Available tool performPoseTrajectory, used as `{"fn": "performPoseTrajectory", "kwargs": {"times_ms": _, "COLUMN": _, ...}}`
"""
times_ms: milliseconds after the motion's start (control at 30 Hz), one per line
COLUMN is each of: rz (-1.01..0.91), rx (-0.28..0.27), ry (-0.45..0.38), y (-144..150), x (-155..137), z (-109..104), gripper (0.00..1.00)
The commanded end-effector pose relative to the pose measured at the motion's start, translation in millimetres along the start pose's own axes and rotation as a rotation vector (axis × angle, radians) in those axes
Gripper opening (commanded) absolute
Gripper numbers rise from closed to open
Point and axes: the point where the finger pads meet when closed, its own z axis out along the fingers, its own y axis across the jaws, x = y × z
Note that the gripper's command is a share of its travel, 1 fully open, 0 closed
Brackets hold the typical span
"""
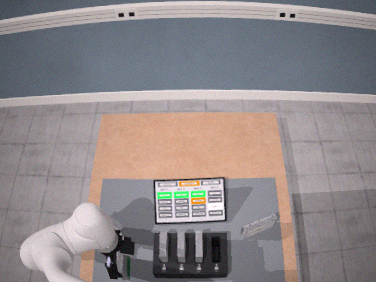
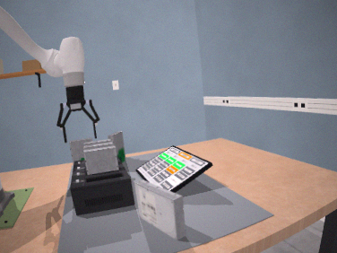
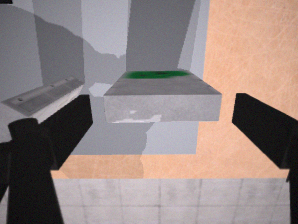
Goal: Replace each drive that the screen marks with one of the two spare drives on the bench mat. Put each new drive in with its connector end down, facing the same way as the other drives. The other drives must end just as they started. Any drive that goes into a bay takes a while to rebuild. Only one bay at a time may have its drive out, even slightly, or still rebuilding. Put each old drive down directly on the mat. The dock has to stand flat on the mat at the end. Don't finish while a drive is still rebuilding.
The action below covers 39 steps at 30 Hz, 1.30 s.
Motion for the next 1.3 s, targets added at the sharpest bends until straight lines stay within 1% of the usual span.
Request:
{"fn": "performPoseTrajectory", "kwargs": {"times_ms": 0, "rz": 0.0, "rx": 0.0, "ry": 0.0, "y": 0, "x": 0, "z": -15, "gripper": 0.89}}
{"fn": "performPoseTrajectory", "kwargs": {"times_ms": 200, "rz": 0.0, "rx": 0.0, "ry": 0.0, "y": 0, "x": 0, "z": -44, "gripper": 0.89}}
{"fn": "performPoseTrajectory", "kwargs": {"times_ms": 367, "rz": 0.0, "rx": 0.0, "ry": 0.0, "y": 0, "x": 0, "z": -61, "gripper": 0.89}}
{"fn": "performPoseTrajectory", "kwargs": {"times_ms": 467, "rz": 0.0, "rx": 0.0, "ry": 0.0, "y": 0, "x": 0, "z": -67, "gripper": 0.89}}
{"fn": "performPoseTrajectory", "kwargs": {"times_ms": 767, "rz": 0.0, "rx": 0.0, "ry": 0.0, "y": 0, "x": 0, "z": -71, "gripper": 0.89}}
{"fn": "performPoseTrajectory", "kwargs": {"times_ms": 800, "rz": 0.0, "rx": 0.0, "ry": 0.0, "y": 0, "x": 0, "z": -71, "gripper": 0.1}}
{"fn": "performPoseTrajectory", "kwargs": {"times_ms": 1267, "rz": 0.0, "rx": 0.0, "ry": 0.0, "y": 0, "x": 0, "z": -71, "gripper": 0.1}}
